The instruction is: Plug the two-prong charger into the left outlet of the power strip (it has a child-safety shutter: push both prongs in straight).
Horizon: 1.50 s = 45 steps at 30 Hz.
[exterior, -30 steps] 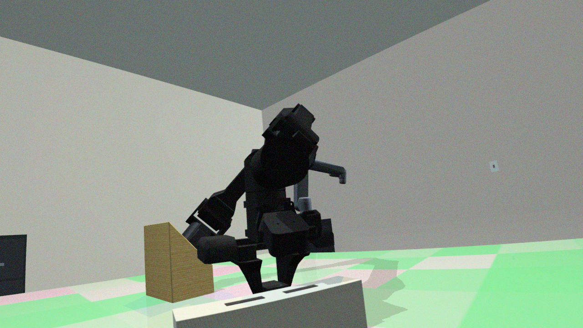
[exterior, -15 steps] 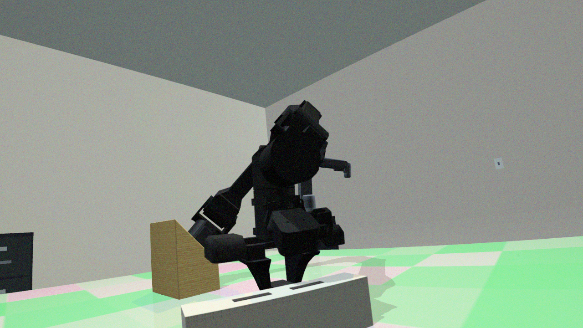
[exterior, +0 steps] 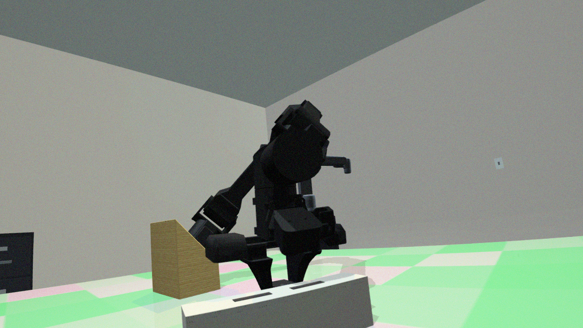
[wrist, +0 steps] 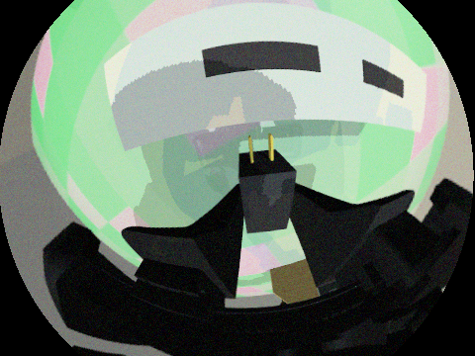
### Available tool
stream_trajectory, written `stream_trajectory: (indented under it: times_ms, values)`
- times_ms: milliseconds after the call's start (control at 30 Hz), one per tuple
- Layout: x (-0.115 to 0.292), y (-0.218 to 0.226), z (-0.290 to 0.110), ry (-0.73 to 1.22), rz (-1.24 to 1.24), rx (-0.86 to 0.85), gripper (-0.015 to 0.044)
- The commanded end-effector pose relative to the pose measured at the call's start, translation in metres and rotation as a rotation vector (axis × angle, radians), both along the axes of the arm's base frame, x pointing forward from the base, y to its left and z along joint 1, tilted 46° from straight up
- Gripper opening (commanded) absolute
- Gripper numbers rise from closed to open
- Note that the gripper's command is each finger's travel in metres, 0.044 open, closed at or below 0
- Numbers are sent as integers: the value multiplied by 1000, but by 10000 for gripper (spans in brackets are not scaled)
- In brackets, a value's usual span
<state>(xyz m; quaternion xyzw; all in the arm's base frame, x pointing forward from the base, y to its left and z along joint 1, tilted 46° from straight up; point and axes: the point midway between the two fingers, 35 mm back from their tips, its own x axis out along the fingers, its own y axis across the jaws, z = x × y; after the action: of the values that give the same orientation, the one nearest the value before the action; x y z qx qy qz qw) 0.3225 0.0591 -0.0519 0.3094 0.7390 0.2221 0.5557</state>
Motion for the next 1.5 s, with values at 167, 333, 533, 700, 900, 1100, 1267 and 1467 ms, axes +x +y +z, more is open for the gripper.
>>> stream_trajectory:
  times_ms: [167, 333, 533, 700, 900, 1100, 1267, 1467]
  values:
    - [3, -1, 0, 5, -5, -1, 0]
    - [4, -1, 0, 5, -5, -1, 0]
    - [5, -1, 0, 5, -5, -1, 0]
    - [6, -1, 0, 5, -5, -1, 0]
    - [7, -1, -1, 5, -5, -1, 0]
    - [8, -1, -1, 4, -5, -1, 0]
    - [8, -1, -1, 4, -5, -1, 0]
    - [8, -1, -1, 4, -5, -1, 0]
